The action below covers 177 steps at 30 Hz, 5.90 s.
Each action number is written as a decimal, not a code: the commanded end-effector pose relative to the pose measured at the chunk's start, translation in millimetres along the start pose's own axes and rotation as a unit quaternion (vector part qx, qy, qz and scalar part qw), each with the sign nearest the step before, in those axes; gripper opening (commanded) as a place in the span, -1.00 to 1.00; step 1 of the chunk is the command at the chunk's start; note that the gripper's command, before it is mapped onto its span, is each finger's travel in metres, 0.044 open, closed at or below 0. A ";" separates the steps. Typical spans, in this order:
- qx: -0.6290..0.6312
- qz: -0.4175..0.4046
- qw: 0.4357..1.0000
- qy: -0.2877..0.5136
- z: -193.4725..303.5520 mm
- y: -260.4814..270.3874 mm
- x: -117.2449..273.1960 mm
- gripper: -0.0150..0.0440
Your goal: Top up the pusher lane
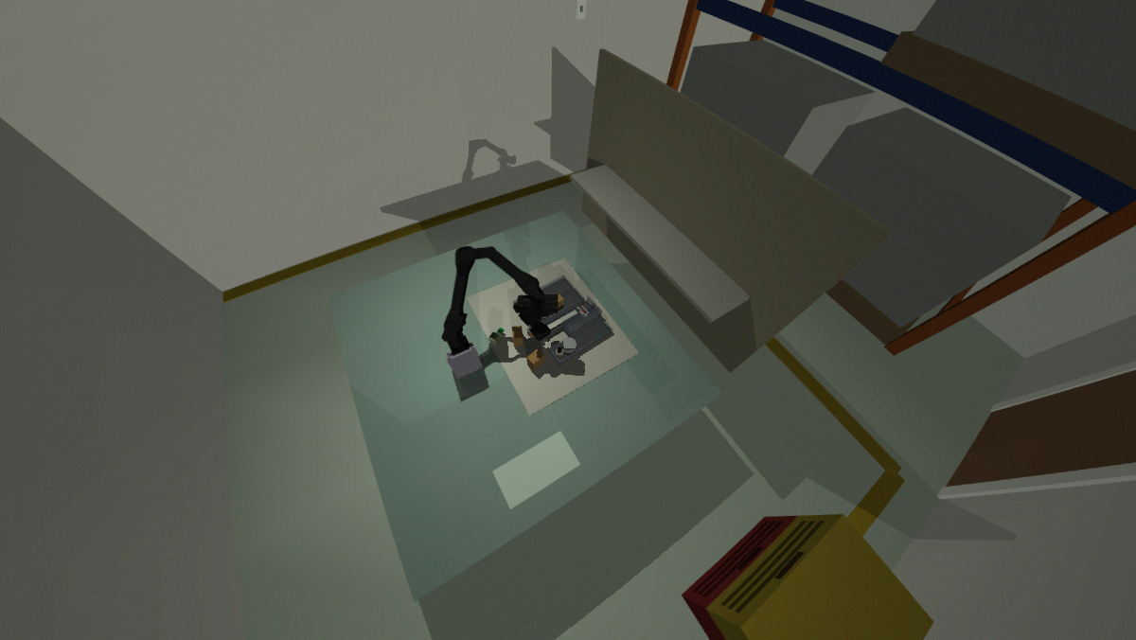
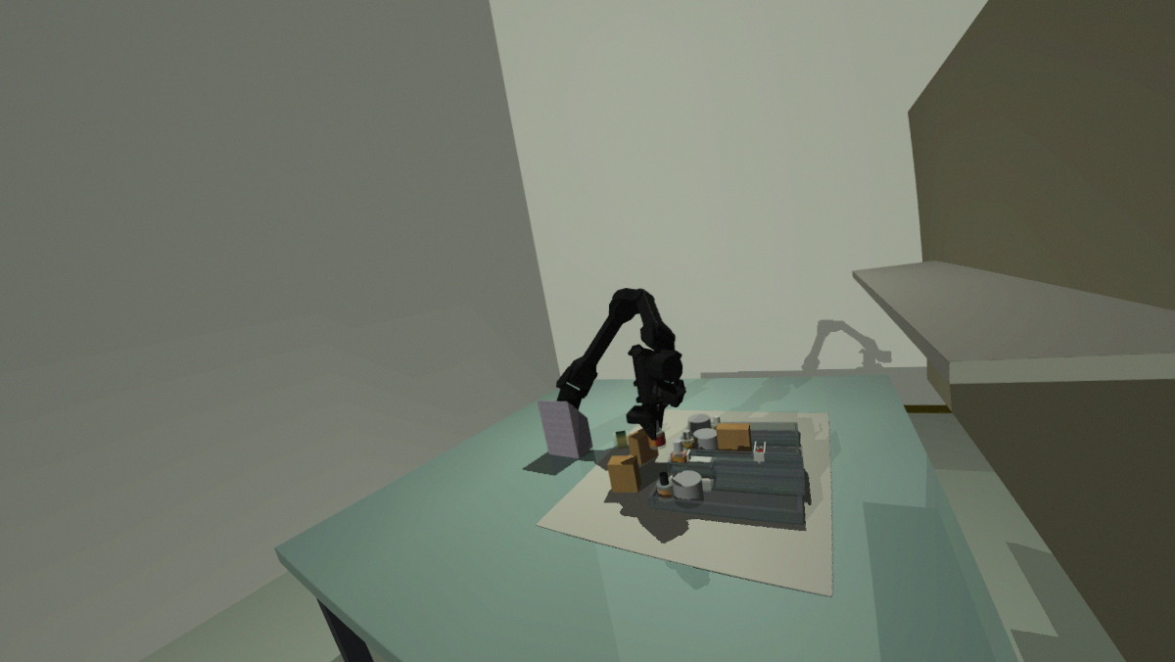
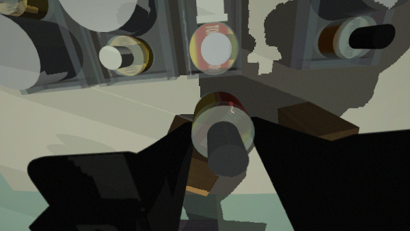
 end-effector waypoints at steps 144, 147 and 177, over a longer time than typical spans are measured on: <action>-0.001 -0.002 1.000 -0.004 -52.8 -7.1 -21.4 -0.49; -0.001 -0.002 1.000 -0.004 -53.9 -7.1 -21.1 -0.49; -0.001 -0.002 1.000 -0.004 -61.6 -7.0 -20.1 -0.49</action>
Point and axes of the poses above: the point midway between the two fingers, 35 mm back from their tips, its own x axis back along the fingers, its own y axis across the jaws, z = x × y, the point moved 2 cm from there along x, back along the fingers, and after that the axes turned 9 degrees about x, right-handed, at the moved point
